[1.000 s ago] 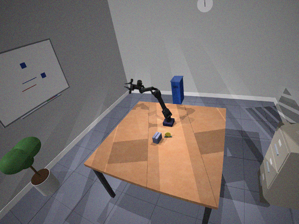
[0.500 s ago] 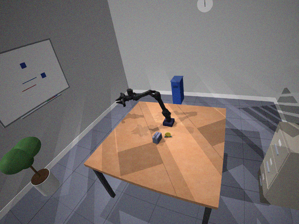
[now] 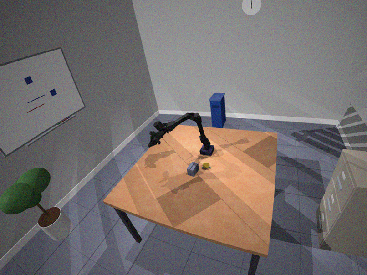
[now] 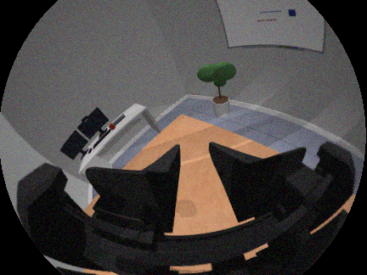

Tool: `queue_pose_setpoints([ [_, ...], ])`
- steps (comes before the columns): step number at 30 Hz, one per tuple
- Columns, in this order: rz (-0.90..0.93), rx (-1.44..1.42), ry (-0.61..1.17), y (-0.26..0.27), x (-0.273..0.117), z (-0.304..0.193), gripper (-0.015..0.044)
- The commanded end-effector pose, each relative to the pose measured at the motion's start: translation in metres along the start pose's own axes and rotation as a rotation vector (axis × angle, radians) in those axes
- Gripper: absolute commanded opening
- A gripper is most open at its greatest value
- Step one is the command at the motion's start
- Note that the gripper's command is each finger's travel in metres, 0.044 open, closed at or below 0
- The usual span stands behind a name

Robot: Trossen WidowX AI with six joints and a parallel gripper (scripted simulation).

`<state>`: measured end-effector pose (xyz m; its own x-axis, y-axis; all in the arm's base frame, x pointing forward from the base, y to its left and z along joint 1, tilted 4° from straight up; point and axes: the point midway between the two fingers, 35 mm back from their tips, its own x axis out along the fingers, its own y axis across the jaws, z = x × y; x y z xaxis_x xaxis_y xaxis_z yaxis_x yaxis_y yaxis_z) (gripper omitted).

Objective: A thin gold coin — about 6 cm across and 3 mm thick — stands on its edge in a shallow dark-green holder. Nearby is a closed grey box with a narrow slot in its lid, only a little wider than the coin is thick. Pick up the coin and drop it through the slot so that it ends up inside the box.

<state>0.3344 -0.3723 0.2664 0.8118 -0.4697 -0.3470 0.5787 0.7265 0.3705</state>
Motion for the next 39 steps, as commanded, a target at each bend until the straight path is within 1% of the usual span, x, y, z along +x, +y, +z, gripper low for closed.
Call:
queue_pose_setpoints([
  [1,0.030,0.126,0.131,0.047,0.002,-0.039,0.0161],
  [5,0.039,0.254,0.300,0.099,-0.003,-0.088,0.0161],
  [10,0.001,0.376,0.510,0.154,-0.028,-0.150,0.0161],
  [14,-0.070,0.443,0.673,0.190,-0.062,-0.200,0.0161],
  [18,-0.173,0.478,0.815,0.214,-0.104,-0.246,0.0161],
  [24,-0.385,0.468,0.971,0.226,-0.182,-0.304,0.0161],
  [29,-0.577,0.406,1.017,0.214,-0.247,-0.335,0.0161],
  [30,-0.596,0.398,1.017,0.212,-0.253,-0.337,0.0161],
  [36,-0.602,0.395,1.017,0.207,-0.250,-0.337,0.0161],
  [39,-0.602,0.395,1.017,0.200,-0.240,-0.359,0.0161],
])
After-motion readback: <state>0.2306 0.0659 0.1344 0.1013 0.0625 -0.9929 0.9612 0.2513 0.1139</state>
